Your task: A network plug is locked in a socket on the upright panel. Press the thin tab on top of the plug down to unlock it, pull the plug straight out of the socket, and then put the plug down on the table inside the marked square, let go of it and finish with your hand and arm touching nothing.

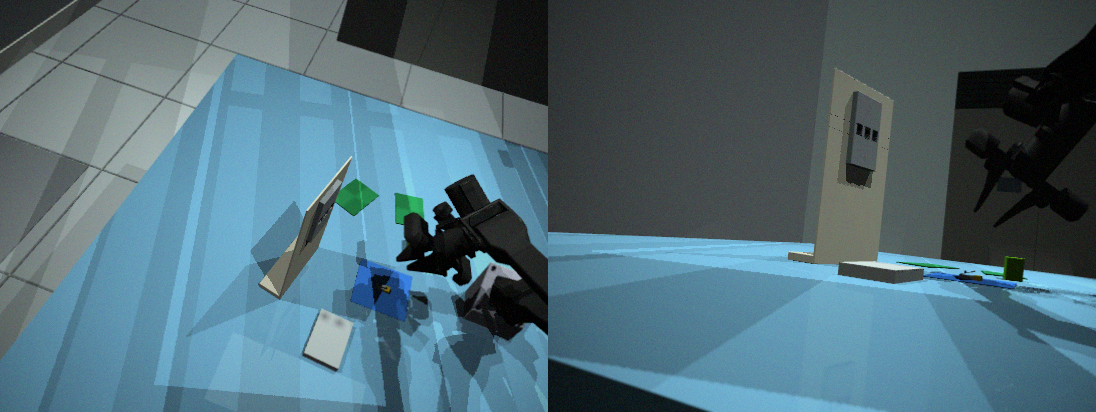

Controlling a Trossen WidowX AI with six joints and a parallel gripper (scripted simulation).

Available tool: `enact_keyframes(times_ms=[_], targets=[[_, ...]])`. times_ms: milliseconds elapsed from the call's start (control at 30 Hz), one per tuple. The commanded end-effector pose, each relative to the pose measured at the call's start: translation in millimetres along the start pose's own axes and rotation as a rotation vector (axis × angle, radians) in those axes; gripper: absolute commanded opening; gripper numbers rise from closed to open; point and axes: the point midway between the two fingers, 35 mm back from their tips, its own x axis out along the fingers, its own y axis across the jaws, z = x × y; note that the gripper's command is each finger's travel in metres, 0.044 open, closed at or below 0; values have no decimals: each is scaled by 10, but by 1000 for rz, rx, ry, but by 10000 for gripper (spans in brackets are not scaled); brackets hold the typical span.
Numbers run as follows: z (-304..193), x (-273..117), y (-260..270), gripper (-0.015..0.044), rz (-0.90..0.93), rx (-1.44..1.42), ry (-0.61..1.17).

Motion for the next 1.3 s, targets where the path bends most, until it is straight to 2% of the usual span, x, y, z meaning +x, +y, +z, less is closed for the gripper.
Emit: enact_keyframes(times_ms=[0, 867, 1267], targets=[[-7, -39, 36, 156, 4, -8, 3], [-50, -254, 131, 156, 11, 2, 12], [-15, -506, 340, 156, 9, 2, 1]])
